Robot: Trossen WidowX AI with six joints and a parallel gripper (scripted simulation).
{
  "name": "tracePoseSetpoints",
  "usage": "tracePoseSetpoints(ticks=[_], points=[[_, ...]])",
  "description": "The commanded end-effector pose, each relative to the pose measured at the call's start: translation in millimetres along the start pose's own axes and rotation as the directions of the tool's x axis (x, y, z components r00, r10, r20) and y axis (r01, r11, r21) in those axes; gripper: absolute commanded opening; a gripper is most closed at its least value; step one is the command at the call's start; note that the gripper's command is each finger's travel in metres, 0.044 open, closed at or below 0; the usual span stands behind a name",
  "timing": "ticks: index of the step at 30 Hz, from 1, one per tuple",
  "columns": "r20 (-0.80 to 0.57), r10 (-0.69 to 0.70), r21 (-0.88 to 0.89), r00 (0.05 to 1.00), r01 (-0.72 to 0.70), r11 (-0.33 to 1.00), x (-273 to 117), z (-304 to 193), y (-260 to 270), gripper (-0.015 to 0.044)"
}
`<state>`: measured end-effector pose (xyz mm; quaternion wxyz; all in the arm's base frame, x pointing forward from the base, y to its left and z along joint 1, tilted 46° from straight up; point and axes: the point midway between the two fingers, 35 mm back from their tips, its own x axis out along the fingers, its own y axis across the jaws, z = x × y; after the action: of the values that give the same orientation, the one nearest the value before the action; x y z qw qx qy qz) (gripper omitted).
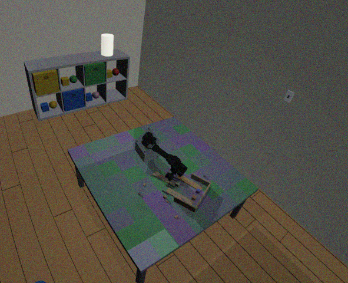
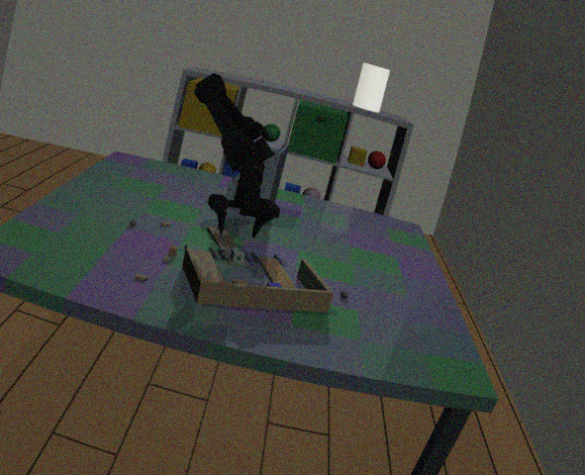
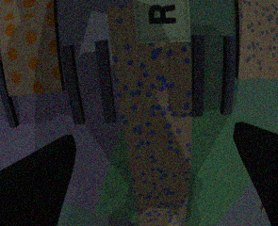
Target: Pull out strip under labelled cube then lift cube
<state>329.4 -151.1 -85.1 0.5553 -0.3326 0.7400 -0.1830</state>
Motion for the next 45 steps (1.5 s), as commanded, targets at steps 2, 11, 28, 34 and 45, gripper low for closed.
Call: tracePoseSetpoints(ticks=[2,11,28,34,45], points=[[0.009,0.000,0.008,1.000,0.000,1.000,-4,18,-2,0.0440],[0.010,0.000,0.010,1.000,0.000,1.000,-9,48,-7,0.0440],[0.011,0.000,0.010,1.000,0.000,1.000,2,63,-9,0.0250],[0.011,0.000,0.010,1.000,0.000,1.000,12,63,-9,0.0250],[0.010,-0.001,0.010,1.000,0.001,1.000,30,62,-10,0.0250]])
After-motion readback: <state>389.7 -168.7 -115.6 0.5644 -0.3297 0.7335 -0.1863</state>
